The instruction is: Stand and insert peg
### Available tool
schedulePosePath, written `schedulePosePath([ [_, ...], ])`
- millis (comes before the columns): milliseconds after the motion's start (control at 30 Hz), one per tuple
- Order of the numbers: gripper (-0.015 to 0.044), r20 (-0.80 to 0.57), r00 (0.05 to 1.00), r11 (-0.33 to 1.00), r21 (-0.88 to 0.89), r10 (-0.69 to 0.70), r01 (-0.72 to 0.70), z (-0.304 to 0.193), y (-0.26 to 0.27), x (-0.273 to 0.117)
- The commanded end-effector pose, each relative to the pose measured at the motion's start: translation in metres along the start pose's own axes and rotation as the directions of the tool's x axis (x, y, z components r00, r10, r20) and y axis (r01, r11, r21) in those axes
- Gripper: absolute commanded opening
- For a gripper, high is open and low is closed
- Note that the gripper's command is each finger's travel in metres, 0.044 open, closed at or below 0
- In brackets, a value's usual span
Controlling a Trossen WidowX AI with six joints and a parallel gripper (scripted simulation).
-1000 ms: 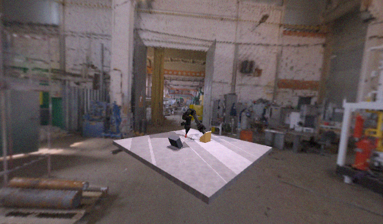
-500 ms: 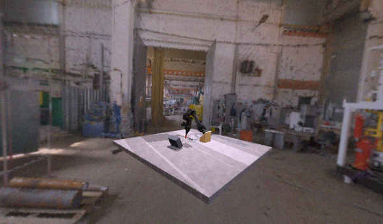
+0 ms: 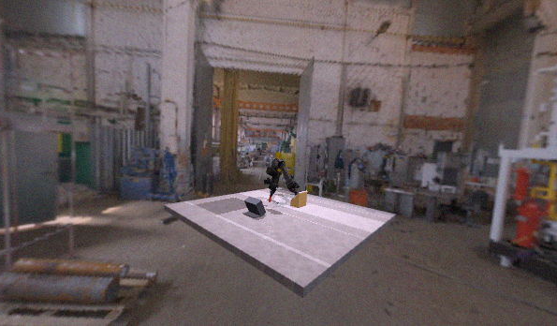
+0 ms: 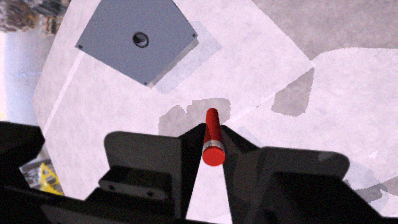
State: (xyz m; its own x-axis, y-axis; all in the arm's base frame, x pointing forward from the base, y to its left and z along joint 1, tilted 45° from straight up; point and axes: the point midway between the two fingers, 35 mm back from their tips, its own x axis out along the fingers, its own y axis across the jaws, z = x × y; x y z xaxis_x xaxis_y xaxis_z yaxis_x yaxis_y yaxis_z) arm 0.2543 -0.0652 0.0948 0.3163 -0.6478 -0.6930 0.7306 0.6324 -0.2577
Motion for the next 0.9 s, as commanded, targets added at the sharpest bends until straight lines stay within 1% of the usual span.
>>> schedulePosePath([
  [0,0.0,0.007,1.0,1.0,-0.004,0.016,-0.016,-0.001,0.003,0.001],
  [867,0.0,0.102,0.988,0.994,-0.011,0.112,-0.112,-0.002,0.021,0.008],
])
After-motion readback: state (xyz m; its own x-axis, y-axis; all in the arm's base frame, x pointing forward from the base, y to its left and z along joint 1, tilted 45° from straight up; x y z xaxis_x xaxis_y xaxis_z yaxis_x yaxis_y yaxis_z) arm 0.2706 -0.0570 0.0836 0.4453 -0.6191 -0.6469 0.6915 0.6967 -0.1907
